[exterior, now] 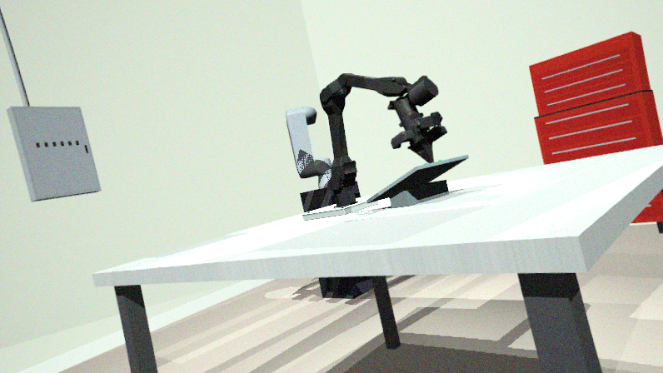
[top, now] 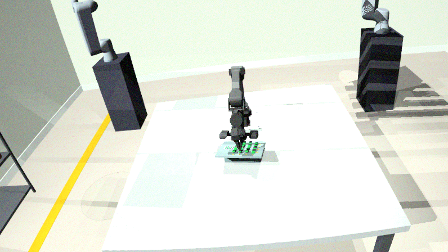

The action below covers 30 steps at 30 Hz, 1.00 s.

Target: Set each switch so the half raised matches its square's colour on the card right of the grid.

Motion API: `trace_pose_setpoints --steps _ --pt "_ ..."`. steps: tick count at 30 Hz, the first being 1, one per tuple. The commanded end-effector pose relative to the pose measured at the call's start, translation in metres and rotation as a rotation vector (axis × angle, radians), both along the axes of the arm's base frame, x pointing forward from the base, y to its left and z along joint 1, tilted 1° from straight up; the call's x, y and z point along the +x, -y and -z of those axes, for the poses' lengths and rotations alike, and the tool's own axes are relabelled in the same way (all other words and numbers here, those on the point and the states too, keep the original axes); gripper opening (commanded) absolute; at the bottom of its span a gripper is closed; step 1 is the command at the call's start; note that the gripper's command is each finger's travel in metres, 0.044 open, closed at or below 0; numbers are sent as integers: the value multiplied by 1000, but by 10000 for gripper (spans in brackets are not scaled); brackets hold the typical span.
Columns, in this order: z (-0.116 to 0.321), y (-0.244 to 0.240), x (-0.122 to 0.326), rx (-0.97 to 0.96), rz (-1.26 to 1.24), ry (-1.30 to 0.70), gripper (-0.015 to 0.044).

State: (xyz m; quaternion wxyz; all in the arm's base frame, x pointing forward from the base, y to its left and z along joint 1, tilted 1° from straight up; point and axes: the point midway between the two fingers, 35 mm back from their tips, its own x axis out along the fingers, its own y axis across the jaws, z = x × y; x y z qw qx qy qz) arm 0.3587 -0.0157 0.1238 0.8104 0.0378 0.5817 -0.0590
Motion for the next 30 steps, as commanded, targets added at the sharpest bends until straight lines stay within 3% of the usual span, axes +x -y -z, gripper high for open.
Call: trace_pose_setpoints --steps 1,13,19,25,30 --pt "3 -1 0 5 -4 -5 0" --pt "4 -1 1 5 -4 -5 0" --pt "-58 -4 -22 1 -4 20 0" --pt "-57 -6 -24 1 -4 19 0" --pt "-44 -40 -54 4 -4 17 0"
